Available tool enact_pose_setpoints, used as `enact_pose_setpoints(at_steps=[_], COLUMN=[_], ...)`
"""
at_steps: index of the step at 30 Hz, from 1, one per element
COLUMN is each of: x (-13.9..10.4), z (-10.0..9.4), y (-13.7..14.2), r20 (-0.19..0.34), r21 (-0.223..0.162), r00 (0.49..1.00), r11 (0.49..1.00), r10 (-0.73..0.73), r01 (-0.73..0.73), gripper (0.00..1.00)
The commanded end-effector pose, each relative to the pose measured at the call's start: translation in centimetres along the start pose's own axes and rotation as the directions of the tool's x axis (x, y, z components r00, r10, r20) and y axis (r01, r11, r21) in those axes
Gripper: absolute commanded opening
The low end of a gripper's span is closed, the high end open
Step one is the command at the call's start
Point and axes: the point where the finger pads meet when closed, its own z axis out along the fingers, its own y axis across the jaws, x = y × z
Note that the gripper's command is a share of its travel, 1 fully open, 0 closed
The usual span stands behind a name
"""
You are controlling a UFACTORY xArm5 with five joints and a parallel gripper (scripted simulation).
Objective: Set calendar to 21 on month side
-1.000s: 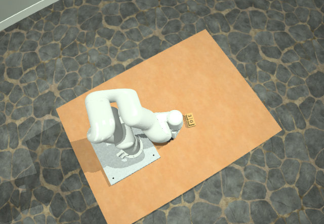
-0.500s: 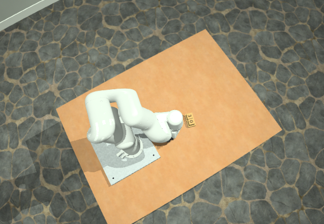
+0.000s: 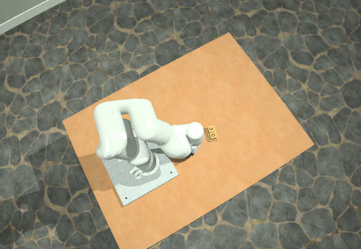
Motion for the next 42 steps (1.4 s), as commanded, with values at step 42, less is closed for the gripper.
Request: enact_pose_setpoints(at_steps=[42], x=[-2.6], z=[-3.4], y=[-2.2], r20=[0.004], r21=[0.0], r00=[1.0], r11=[1.0], r10=[0.0], r01=[0.0], gripper=[1.0])
